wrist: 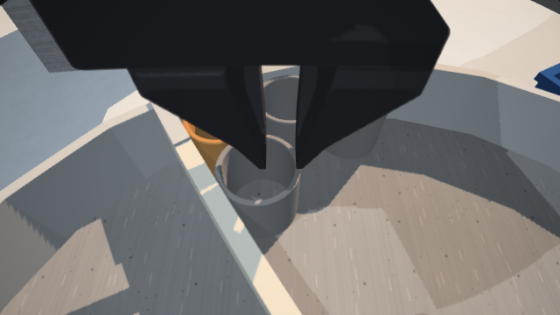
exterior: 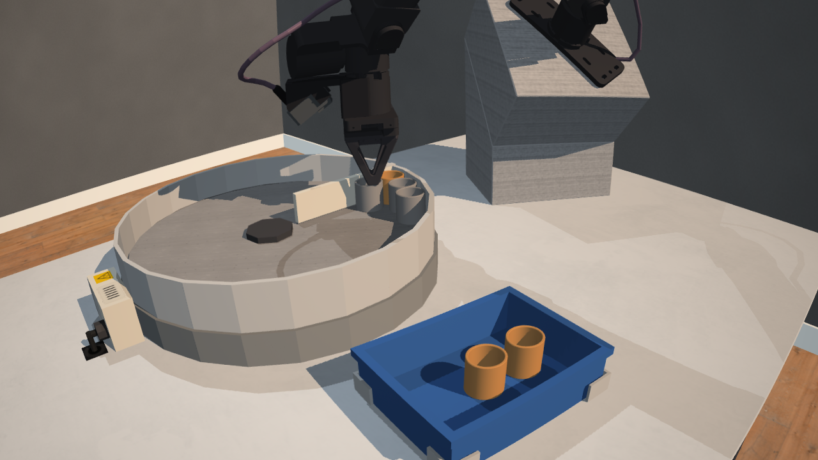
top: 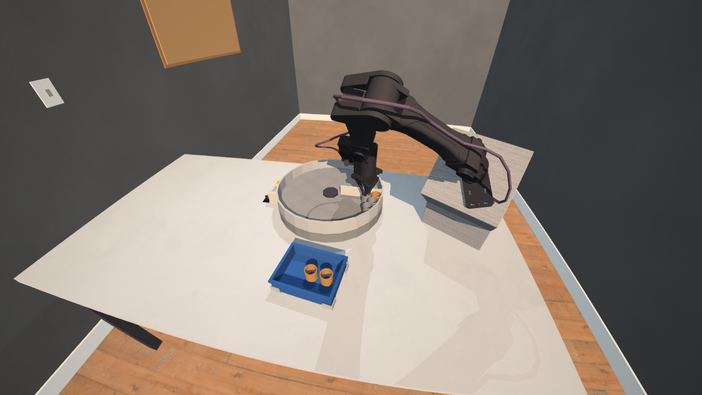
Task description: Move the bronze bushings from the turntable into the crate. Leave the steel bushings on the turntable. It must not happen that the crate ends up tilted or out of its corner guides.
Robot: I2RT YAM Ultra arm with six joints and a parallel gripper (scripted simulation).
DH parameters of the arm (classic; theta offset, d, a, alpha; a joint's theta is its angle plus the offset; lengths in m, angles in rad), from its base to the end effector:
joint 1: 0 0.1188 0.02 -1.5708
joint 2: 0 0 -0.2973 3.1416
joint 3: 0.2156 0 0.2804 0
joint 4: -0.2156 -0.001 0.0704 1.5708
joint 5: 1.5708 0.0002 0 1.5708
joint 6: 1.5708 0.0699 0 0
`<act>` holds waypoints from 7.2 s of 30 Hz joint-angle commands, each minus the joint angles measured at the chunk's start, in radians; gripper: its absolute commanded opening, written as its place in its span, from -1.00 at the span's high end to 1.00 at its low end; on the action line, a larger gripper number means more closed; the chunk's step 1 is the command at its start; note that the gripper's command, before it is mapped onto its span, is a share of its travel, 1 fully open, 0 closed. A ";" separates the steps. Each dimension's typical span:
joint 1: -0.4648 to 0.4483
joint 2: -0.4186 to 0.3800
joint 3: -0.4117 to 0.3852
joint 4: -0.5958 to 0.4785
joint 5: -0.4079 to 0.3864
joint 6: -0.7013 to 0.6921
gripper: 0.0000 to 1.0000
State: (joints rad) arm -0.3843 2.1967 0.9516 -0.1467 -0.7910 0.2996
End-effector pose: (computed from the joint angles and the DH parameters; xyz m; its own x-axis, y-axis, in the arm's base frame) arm 0.3525 -0.0879 0.0018 -0.8284 0.5589 0.0364 0.4090 0.5593 0.7211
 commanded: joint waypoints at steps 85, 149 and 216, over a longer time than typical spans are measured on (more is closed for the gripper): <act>-0.025 -0.038 0.053 -0.057 0.002 -0.011 0.70; 0.031 0.054 0.074 0.048 0.015 0.067 0.70; 0.024 0.053 0.074 0.050 0.019 0.064 1.00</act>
State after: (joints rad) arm -0.3424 2.2383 0.9955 -0.1177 -0.7879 0.3599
